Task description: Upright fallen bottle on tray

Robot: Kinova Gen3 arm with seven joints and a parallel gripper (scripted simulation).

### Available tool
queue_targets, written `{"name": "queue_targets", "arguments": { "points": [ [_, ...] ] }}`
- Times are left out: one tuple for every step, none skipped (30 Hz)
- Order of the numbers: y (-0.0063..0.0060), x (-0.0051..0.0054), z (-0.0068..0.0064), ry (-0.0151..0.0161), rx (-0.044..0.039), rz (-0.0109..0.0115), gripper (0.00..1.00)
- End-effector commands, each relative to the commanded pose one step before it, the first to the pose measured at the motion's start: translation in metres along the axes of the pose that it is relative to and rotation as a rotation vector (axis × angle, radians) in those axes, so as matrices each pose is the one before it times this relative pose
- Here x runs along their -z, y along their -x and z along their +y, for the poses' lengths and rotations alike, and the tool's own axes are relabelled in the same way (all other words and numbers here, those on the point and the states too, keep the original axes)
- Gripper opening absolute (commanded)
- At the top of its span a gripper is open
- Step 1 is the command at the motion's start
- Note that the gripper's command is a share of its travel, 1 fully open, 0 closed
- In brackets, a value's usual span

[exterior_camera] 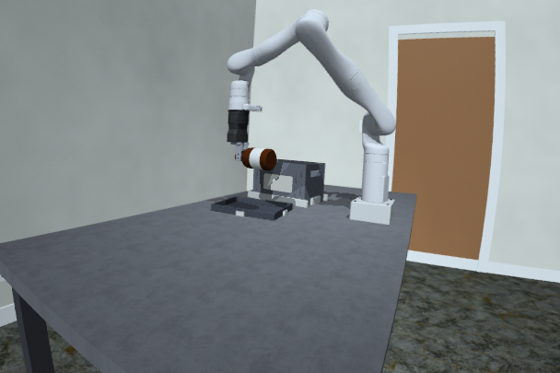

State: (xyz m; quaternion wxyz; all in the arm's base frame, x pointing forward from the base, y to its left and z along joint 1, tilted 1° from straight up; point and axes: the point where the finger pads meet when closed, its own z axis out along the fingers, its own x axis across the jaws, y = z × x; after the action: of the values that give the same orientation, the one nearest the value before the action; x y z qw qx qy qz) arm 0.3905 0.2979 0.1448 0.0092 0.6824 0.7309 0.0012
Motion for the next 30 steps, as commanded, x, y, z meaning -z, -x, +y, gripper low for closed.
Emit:
{"name": "queue_targets", "arguments": {
  "points": [
    [-0.00013, 0.00092, 0.00039, 0.00153, -0.00043, 0.00124, 0.00],
    [0.00000, 0.00000, -0.00001, -0.00002, -0.00280, -0.00001, 0.00],
    [0.00001, -0.00001, -0.00002, -0.00002, -0.00427, -0.00001, 0.00],
    [0.00001, -0.00001, -0.00002, -0.00003, -0.00589, -0.00002, 0.00],
    [0.00001, -0.00001, -0.00002, -0.00004, -0.00756, -0.00002, 0.00],
    [0.00001, -0.00001, -0.00003, -0.00004, -0.00922, -0.00002, 0.00],
    [0.00001, -0.00001, -0.00003, -0.00004, -0.01081, -0.00002, 0.00],
    [0.00001, -0.00001, -0.00003, -0.00004, -0.01227, -0.00002, 0.00],
    [0.00001, -0.00001, -0.00003, -0.00004, -0.01356, -0.00002, 0.00],
    [0.00001, -0.00001, -0.00002, -0.00003, -0.01464, -0.00002, 0.00],
    [0.00001, -0.00001, -0.00002, -0.00003, -0.01547, -0.00002, 0.00],
    [0.00000, 0.00000, -0.00001, -0.00002, -0.01603, -0.00001, 0.00],
    [0.00000, 0.00000, 0.00000, -0.00001, -0.01632, 0.00000, 0.00],
    [0.00000, 0.00000, 0.00000, 0.00001, -0.01631, 0.00000, 0.00],
    [-0.00001, 0.00000, 0.00001, 0.00002, -0.01602, 0.00001, 0.00],
    [-0.00001, 0.00001, 0.00002, 0.00002, -0.01544, 0.00002, 0.00],
    [0.00000, 0.00000, 0.00000, 0.00000, 0.00000, 0.00000, 0.00],
    [0.00000, 0.00000, 0.00000, 0.00000, 0.00000, 0.00000, 0.00],
    [-0.00001, 0.00001, 0.00002, 0.00003, -0.01460, 0.00002, 0.00],
    [-0.00001, 0.00001, 0.00003, 0.00004, -0.01352, 0.00003, 0.00],
    [-0.00002, 0.00001, 0.00003, 0.00004, -0.01223, 0.00003, 0.00],
    [-0.00002, 0.00001, 0.00003, 0.00004, -0.01077, 0.00003, 0.00],
    [-0.00001, 0.00001, 0.00003, 0.00004, -0.00918, 0.00003, 0.00],
    [-0.00001, 0.00001, 0.00002, 0.00003, -0.00752, 0.00003, 0.00],
    [-0.00001, 0.00001, 0.00002, 0.00003, -0.00585, 0.00002, 0.00],
    [-0.00001, 0.00001, 0.00001, 0.00002, -0.00425, 0.00002, 0.00],
    [-0.00001, 0.00000, 0.00001, 0.00001, -0.00278, 0.00001, 0.00],
    [0.00000, 0.00000, 0.00001, 0.00001, -0.00154, 0.00001, 0.00],
    [0.00000, 0.00000, 0.00000, 0.00000, -0.00061, 0.00000, 0.00],
    [0.00000, 0.00000, 0.00000, 0.00000, -0.00009, 0.00000, 0.00]
  ]
}}
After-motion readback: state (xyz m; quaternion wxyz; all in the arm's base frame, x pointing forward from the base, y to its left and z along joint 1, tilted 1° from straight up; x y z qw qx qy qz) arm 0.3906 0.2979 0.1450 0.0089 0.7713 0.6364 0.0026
